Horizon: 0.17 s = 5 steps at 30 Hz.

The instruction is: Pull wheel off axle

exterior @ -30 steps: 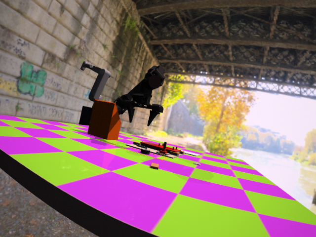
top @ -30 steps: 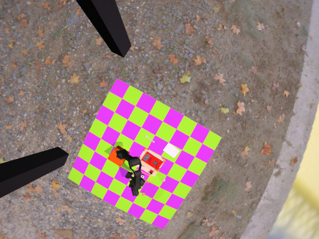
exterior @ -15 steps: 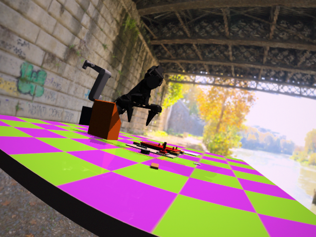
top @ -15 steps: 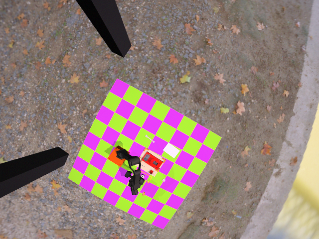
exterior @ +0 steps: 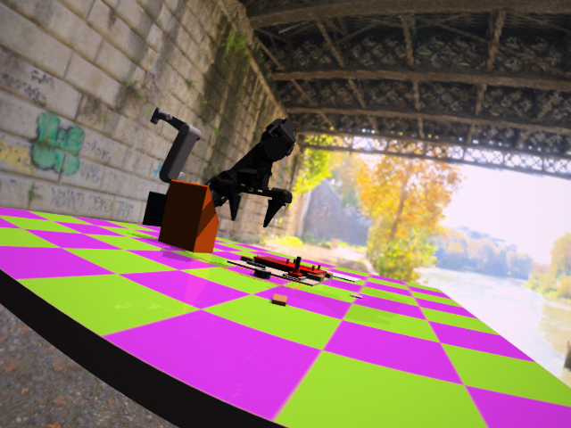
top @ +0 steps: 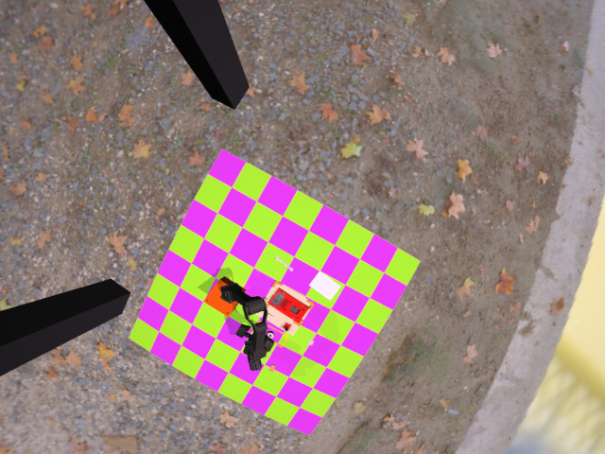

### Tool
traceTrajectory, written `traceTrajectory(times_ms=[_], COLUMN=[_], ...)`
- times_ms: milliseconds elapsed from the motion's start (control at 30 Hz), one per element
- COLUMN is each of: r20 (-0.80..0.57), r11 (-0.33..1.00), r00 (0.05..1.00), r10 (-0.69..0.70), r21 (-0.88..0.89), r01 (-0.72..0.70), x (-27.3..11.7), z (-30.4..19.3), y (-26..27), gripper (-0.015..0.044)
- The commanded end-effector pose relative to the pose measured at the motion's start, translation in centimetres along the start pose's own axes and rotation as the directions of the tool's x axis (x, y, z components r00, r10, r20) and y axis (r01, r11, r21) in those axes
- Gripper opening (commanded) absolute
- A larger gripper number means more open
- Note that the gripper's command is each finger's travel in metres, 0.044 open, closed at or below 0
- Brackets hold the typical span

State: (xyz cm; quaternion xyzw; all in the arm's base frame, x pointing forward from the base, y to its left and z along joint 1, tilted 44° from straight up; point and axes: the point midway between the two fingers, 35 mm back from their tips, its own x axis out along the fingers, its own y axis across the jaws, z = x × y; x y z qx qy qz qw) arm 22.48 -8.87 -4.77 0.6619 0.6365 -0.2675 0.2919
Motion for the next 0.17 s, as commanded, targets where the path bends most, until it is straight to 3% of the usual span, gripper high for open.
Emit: traceTrajectory(times_ms=[0,133], r20=[-0.001,-0.001], r11=[1.000,1.000], r00=[1.000,1.000], r10=[-0.008,-0.008], r21=[0.000,0.000], r01=[0.008,0.008], x=[0.08,0.08], z=[-0.05,-0.05], y=[-0.22,-0.22], gripper=[0.0440,0.0440])
